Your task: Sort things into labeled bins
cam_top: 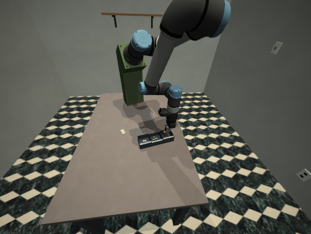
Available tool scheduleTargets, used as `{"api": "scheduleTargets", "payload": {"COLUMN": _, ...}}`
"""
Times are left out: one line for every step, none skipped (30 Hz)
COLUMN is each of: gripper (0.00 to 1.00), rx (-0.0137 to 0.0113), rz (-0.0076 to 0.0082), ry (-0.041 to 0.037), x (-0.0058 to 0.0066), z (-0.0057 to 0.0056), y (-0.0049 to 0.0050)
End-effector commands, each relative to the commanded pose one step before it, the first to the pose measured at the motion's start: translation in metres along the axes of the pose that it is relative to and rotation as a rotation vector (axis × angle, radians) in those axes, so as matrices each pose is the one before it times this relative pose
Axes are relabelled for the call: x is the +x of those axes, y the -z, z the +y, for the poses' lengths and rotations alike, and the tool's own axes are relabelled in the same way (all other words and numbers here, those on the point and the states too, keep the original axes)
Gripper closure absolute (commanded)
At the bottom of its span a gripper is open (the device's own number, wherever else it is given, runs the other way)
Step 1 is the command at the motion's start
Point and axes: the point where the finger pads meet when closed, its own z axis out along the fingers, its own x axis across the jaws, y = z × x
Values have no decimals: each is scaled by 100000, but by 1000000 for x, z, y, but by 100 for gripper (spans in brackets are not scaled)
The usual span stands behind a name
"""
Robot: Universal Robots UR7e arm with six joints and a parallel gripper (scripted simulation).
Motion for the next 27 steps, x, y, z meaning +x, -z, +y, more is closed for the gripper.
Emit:
{"api": "scheduleTargets", "payload": {"gripper": 69, "rx": -18, "rz": -100, "ry": 22, "x": -399, "z": 167, "y": -9630}}
{"api": "scheduleTargets", "payload": {"gripper": 69, "rx": 0, "rz": 0, "ry": 0, "x": 1, "z": 0, "y": -1999}}
{"api": "scheduleTargets", "payload": {"gripper": 69, "rx": 0, "rz": 0, "ry": 0, "x": 1, "z": 0, "y": -1999}}
{"api": "scheduleTargets", "payload": {"gripper": 69, "rx": 0, "rz": 0, "ry": 0, "x": 1, "z": 0, "y": -1999}}
{"api": "scheduleTargets", "payload": {"gripper": 69, "rx": 0, "rz": 0, "ry": 0, "x": 1, "z": 0, "y": -2000}}
{"api": "scheduleTargets", "payload": {"gripper": 69, "rx": 0, "rz": 0, "ry": 0, "x": 1, "z": 0, "y": -2000}}
{"api": "scheduleTargets", "payload": {"gripper": 69, "rx": 0, "rz": 0, "ry": 0, "x": 1, "z": 0, "y": -2000}}
{"api": "scheduleTargets", "payload": {"gripper": 69, "rx": 0, "rz": 0, "ry": 0, "x": 1, "z": 0, "y": -2000}}
{"api": "scheduleTargets", "payload": {"gripper": 69, "rx": 0, "rz": 0, "ry": 0, "x": 1, "z": 0, "y": -2000}}
{"api": "scheduleTargets", "payload": {"gripper": 69, "rx": 0, "rz": 0, "ry": 0, "x": 0, "z": 0, "y": 0}}
{"api": "scheduleTargets", "payload": {"gripper": 69, "rx": 0, "rz": 0, "ry": 0, "x": 0, "z": 0, "y": 0}}
{"api": "scheduleTargets", "payload": {"gripper": 69, "rx": 0, "rz": 0, "ry": 0, "x": -1, "z": 2, "y": -2003}}
{"api": "scheduleTargets", "payload": {"gripper": 69, "rx": 0, "rz": 0, "ry": 0, "x": 1, "z": 0, "y": -1999}}
{"api": "scheduleTargets", "payload": {"gripper": 69, "rx": 0, "rz": 0, "ry": 0, "x": 1, "z": 0, "y": -1999}}
{"api": "scheduleTargets", "payload": {"gripper": 69, "rx": 0, "rz": 0, "ry": 0, "x": 1, "z": 0, "y": -1999}}
{"api": "scheduleTargets", "payload": {"gripper": 69, "rx": 0, "rz": 0, "ry": 0, "x": 1, "z": 0, "y": -1999}}
{"api": "scheduleTargets", "payload": {"gripper": 69, "rx": 0, "rz": 0, "ry": 0, "x": 1, "z": 0, "y": -1999}}
{"api": "scheduleTargets", "payload": {"gripper": 69, "rx": 0, "rz": 0, "ry": 0, "x": 1, "z": 0, "y": -1999}}
{"api": "scheduleTargets", "payload": {"gripper": 69, "rx": 0, "rz": 0, "ry": 0, "x": -10, "z": 11, "y": -1400}}
{"api": "scheduleTargets", "payload": {"gripper": 69, "rx": 0, "rz": 0, "ry": 0, "x": -11, "z": 12, "y": -2}}
{"api": "scheduleTargets", "payload": {"gripper": 69, "rx": 0, "rz": 0, "ry": 0, "x": -12, "z": 13, "y": -2}}
{"api": "scheduleTargets", "payload": {"gripper": 69, "rx": 0, "rz": 0, "ry": 0, "x": -15, "z": 15, "y": -2}}
{"api": "scheduleTargets", "payload": {"gripper": 69, "rx": 0, "rz": 0, "ry": 0, "x": -16, "z": 17, "y": -1}}
{"api": "scheduleTargets", "payload": {"gripper": 69, "rx": -1, "rz": 2, "ry": 0, "x": -24, "z": -4, "y": 79}}
{"api": "scheduleTargets", "payload": {"gripper": 69, "rx": 0, "rz": -1, "ry": 0, "x": -16, "z": 20, "y": -22}}
{"api": "scheduleTargets", "payload": {"gripper": 69, "rx": 0, "rz": 0, "ry": 0, "x": -13, "z": 18, "y": -16}}
{"api": "scheduleTargets", "payload": {"gripper": 69, "rx": 0, "rz": 0, "ry": 0, "x": 0, "z": 0, "y": 0}}
